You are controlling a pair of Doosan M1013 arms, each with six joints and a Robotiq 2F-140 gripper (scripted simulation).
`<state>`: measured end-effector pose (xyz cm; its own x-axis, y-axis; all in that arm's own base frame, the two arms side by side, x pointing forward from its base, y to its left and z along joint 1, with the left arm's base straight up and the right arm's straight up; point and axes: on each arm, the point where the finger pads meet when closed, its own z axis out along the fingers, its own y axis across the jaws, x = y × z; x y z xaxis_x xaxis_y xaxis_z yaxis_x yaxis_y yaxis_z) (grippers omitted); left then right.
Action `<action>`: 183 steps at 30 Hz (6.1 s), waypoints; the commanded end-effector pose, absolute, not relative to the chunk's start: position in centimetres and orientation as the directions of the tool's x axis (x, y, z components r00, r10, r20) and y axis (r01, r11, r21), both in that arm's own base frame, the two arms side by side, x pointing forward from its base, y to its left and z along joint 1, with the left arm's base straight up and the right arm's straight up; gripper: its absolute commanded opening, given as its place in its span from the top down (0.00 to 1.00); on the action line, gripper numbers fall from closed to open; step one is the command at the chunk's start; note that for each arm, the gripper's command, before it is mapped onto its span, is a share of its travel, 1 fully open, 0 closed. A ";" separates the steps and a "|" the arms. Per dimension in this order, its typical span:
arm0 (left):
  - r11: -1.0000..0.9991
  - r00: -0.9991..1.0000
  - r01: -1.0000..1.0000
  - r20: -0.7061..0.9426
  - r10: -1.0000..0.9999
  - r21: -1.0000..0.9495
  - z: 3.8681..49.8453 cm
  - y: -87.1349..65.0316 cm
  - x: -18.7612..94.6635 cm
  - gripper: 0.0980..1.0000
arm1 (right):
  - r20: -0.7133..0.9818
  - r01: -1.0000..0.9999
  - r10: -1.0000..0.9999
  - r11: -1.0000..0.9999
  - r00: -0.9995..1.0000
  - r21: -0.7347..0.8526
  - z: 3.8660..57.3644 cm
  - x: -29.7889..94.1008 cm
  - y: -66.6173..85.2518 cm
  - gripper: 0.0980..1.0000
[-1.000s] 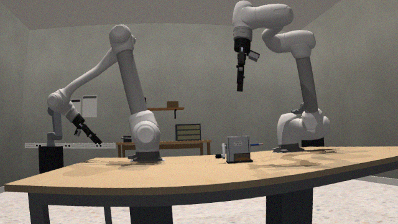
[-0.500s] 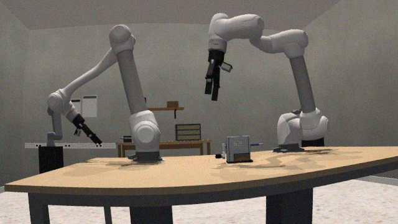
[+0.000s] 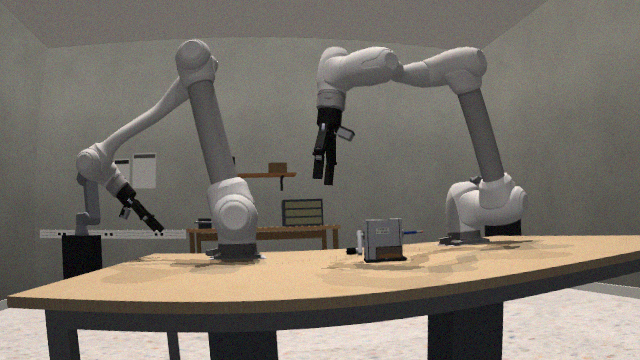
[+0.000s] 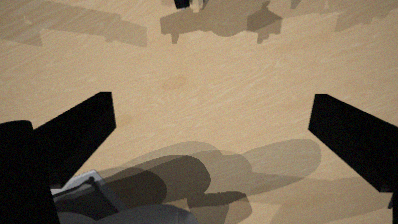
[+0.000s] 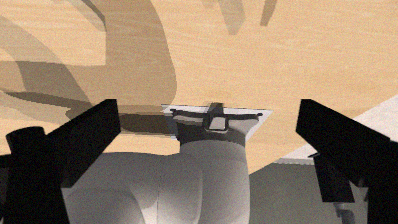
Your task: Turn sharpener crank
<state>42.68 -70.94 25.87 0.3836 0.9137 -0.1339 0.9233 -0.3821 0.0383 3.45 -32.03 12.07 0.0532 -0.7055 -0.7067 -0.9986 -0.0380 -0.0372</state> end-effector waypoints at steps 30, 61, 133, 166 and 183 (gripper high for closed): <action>-0.197 0.197 0.980 -0.001 0.980 0.001 13.9 -64.7 42.5 1.00 | -0.706 -0.999 -0.706 -0.038 0.053 -0.038 12.1 3.5 -32.1 0.00; -0.197 0.197 0.980 -0.001 0.980 0.001 13.9 -64.7 42.5 1.00 | -0.706 -0.999 -0.706 -0.038 0.053 -0.038 12.1 3.5 -32.1 0.00; -0.197 0.197 0.980 -0.001 0.980 0.001 9.4 -64.8 42.5 0.68 | -0.706 -0.999 -0.706 -0.038 0.053 -0.038 12.1 3.5 -32.1 0.00; -0.197 0.197 0.980 -0.001 0.980 0.001 9.0 -64.8 42.5 0.68 | -0.706 -0.999 -0.706 -0.038 0.053 -0.038 12.1 3.5 -32.1 0.00; -0.197 0.197 0.980 -0.001 0.980 0.001 7.8 -64.8 42.5 0.68 | -0.706 -0.999 -0.706 -0.038 0.053 -0.038 12.1 3.5 -32.1 0.00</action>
<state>42.51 -64.73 7.87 0.1967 0.9805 -0.0001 0.9805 -0.1967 -0.0001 3.45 -32.03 12.07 0.0532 -0.7055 -0.7067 -0.9986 -0.0380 -0.0372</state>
